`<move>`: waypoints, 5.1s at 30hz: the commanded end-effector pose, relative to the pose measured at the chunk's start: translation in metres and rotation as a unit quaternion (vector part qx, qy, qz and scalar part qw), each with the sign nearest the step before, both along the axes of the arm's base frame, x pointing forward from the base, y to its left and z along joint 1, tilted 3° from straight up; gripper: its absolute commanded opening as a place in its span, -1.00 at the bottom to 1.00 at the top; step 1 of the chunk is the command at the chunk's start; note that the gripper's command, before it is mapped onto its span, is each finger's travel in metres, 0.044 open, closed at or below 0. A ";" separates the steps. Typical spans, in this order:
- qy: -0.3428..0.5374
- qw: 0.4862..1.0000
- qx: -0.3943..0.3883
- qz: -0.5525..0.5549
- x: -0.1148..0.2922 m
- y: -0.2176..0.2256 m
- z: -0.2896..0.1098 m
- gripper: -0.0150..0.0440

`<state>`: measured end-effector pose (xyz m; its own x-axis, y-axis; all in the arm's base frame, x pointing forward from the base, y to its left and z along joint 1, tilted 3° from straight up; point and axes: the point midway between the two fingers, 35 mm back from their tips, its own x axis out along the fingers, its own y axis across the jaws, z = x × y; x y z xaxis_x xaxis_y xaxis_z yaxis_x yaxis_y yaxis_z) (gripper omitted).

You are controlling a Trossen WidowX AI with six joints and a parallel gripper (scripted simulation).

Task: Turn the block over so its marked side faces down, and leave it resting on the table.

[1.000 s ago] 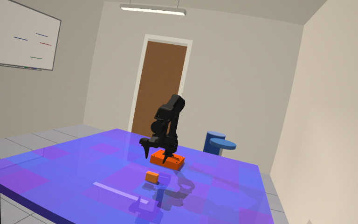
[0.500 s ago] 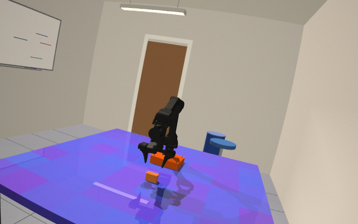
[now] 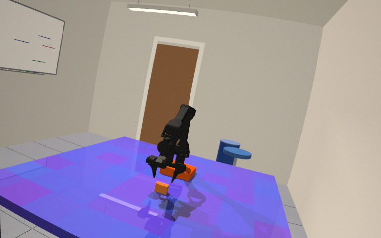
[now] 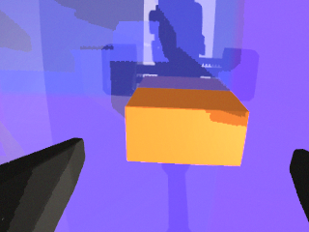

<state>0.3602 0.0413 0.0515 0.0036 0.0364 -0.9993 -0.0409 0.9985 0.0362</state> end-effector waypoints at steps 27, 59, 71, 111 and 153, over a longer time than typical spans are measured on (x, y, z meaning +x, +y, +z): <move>0.008 1.000 0.002 0.001 -0.002 0.002 -0.040 1.00; 0.007 1.000 0.002 0.001 -0.002 0.001 -0.015 -0.45; -0.027 1.000 0.003 0.000 0.000 0.001 -0.014 -0.49; -0.276 0.961 0.013 -0.010 -0.005 0.002 -0.025 -0.49; -0.526 0.850 0.024 -0.020 -0.011 0.003 -0.058 -0.49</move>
